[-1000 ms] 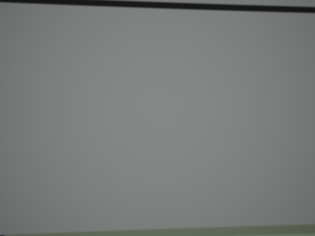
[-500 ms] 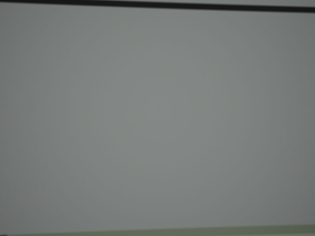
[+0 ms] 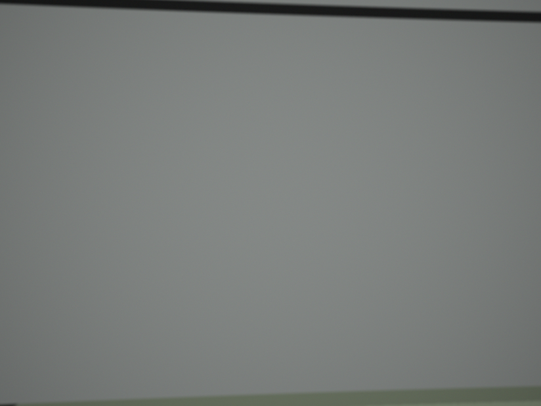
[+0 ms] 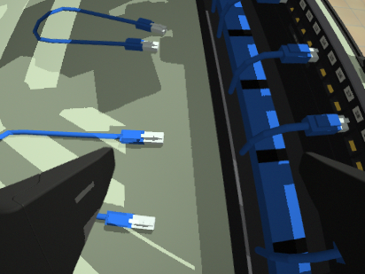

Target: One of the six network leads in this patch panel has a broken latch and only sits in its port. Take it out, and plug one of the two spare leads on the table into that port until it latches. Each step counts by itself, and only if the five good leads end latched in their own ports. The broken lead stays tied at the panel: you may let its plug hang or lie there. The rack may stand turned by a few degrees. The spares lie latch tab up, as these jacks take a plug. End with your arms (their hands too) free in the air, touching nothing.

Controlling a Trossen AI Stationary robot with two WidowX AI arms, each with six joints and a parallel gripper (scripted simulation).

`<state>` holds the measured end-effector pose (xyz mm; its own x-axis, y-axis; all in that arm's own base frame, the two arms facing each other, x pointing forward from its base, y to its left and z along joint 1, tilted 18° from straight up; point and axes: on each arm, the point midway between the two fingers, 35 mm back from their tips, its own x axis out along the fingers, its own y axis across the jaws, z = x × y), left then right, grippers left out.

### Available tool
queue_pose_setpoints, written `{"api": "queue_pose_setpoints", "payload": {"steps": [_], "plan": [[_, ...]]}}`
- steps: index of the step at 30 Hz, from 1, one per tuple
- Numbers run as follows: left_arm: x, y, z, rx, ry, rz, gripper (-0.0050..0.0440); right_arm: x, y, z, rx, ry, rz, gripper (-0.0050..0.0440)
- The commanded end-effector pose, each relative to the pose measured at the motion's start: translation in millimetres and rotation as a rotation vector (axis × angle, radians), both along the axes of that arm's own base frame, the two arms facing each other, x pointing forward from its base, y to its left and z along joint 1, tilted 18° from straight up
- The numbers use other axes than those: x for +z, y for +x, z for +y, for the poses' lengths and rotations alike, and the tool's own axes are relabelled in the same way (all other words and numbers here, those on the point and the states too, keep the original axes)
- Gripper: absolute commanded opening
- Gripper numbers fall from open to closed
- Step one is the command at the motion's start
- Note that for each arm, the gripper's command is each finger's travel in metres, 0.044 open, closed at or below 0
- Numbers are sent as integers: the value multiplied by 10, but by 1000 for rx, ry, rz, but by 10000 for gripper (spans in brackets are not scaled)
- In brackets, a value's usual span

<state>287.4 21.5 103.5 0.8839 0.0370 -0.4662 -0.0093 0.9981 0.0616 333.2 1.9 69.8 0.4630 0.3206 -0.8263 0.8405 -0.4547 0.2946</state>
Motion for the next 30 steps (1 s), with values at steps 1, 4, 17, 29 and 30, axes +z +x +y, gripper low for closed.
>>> {"api": "queue_pose_setpoints", "payload": {"steps": [1, 4, 17, 29, 30], "plan": [[0, 0, 0, 0, 0, 0, 440, -27, 1, 2, -3, 0, 6, 176], [0, 0, 0, 0, 0, 0, 440, -35, 5, 6, -3, 0, 6, 176], [0, 0, 0, 0, 0, 0, 440, -35, 5, 6, -3, 0, 6, 176], [0, 0, 0, 0, 0, 0, 440, -26, 5, 8, 0, 1, 4, 0], [0, 0, 0, 0, 0, 0, 440, -26, 5, 8, 0, 1, 4, 0]]}}
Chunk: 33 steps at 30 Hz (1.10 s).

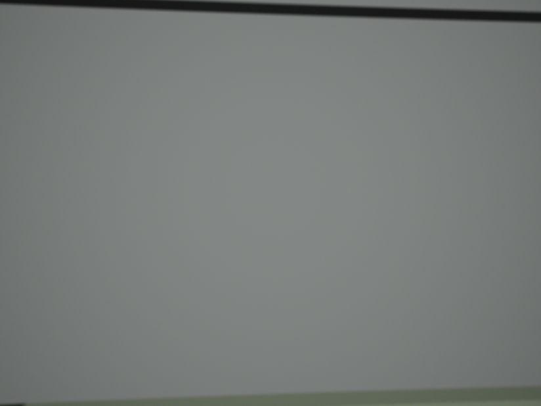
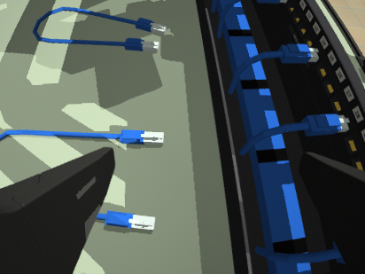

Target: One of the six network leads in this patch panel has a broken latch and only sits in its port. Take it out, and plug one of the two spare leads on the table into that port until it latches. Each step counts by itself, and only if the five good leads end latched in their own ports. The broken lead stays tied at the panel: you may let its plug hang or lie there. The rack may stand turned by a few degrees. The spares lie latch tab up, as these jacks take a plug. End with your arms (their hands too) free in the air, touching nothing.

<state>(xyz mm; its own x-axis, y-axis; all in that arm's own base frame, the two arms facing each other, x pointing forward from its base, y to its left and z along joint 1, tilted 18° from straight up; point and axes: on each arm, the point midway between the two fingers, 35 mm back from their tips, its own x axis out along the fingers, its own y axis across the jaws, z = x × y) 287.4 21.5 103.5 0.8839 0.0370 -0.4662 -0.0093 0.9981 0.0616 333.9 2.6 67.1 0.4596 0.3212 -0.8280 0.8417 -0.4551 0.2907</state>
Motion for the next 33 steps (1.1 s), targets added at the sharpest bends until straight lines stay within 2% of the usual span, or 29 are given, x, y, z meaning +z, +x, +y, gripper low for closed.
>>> {"api": "queue_pose_setpoints", "payload": {"steps": [1, 22, 23, 33], "plan": [[0, 0, 0, 0, 0, 0, 440, 2, -1, 0, 1, 0, 0, 0], [0, 0, 0, 0, 0, 0, 440, 0, 0, 0, 0, 0, 0, 0], [0, 0, 0, 0, 0, 0, 440, 0, 0, 0, 0, 0, 0, 54], [0, 0, 0, 0, 0, 0, 440, 0, 0, 0, 0, 0, 0, 54]]}}
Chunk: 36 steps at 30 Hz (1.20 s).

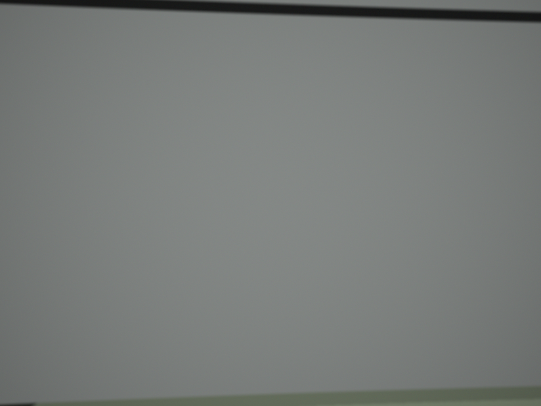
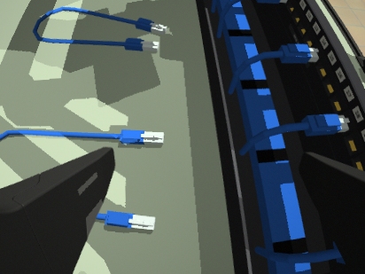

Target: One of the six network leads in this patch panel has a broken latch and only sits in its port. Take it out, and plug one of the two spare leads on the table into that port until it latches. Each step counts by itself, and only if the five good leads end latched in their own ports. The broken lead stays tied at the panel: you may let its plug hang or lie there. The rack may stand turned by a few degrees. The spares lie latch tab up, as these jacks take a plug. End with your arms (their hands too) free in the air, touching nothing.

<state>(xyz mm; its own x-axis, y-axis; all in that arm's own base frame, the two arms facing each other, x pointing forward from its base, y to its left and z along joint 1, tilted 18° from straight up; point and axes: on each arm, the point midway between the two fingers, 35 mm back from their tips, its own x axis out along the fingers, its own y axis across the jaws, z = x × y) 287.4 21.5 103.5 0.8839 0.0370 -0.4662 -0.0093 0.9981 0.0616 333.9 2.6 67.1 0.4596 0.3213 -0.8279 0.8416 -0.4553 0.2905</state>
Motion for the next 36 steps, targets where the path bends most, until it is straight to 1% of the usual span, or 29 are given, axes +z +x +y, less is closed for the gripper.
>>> {"api": "queue_pose_setpoints", "payload": {"steps": [1, 23, 24, 36], "plan": [[0, 0, 0, 0, 0, 0, 440, 0, 0, 0, 0, 0, 0, 54], [0, 0, 0, 0, 0, 0, 440, 0, 0, 0, 0, 0, 0, 54], [0, 0, 0, 0, 0, 0, 440, -33, -182, -355, 0, 0, 0, 54], [0, 0, 0, 0, 0, 0, 440, -33, -182, -355, 0, 0, 0, 54]]}}
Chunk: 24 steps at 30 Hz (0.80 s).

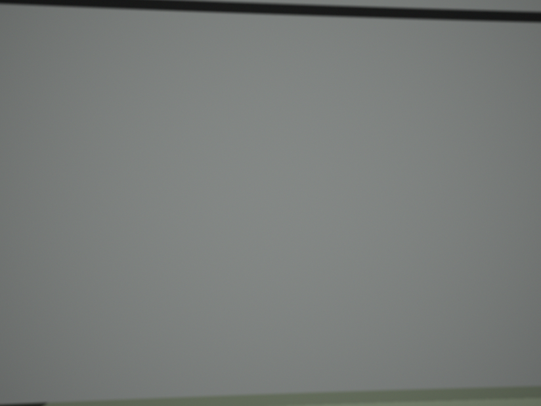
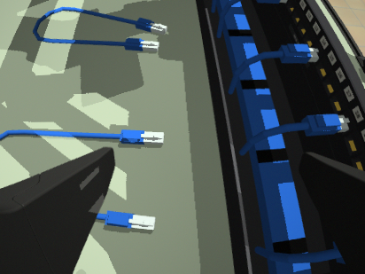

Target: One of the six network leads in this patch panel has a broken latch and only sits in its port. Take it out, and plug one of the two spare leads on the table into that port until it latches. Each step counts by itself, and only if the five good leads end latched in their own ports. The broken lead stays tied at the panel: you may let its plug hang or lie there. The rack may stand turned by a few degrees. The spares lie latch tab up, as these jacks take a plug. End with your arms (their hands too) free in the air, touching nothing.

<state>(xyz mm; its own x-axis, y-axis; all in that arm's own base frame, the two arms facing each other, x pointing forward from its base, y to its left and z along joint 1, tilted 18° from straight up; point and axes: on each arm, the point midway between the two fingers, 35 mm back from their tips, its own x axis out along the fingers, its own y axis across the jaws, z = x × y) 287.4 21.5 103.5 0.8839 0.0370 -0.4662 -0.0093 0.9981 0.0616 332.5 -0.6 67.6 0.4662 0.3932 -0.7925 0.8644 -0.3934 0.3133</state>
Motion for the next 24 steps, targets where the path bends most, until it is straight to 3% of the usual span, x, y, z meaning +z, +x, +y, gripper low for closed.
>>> {"api": "queue_pose_setpoints", "payload": {"steps": [1, 4, 5, 21, 22, 24], "plan": [[0, 0, 0, 0, 0, 0, 440, -39, -168, -323, -86, -39, 46, 54], [0, 0, 0, 0, 0, 0, 440, -39, -168, -323, -86, -39, 46, 54], [0, 0, 0, 0, 0, 0, 440, -33, -182, -356, 3, 0, -2, 54], [0, 0, 0, 0, 0, 0, 440, -33, -182, -356, 3, 0, -2, 54], [0, 0, 0, 0, 0, 0, 440, -6, 14, 32, 88, 35, -47, 54], [0, 0, 0, 0, 0, 0, 440, -6, 14, 32, 88, 35, -47, 54]]}}
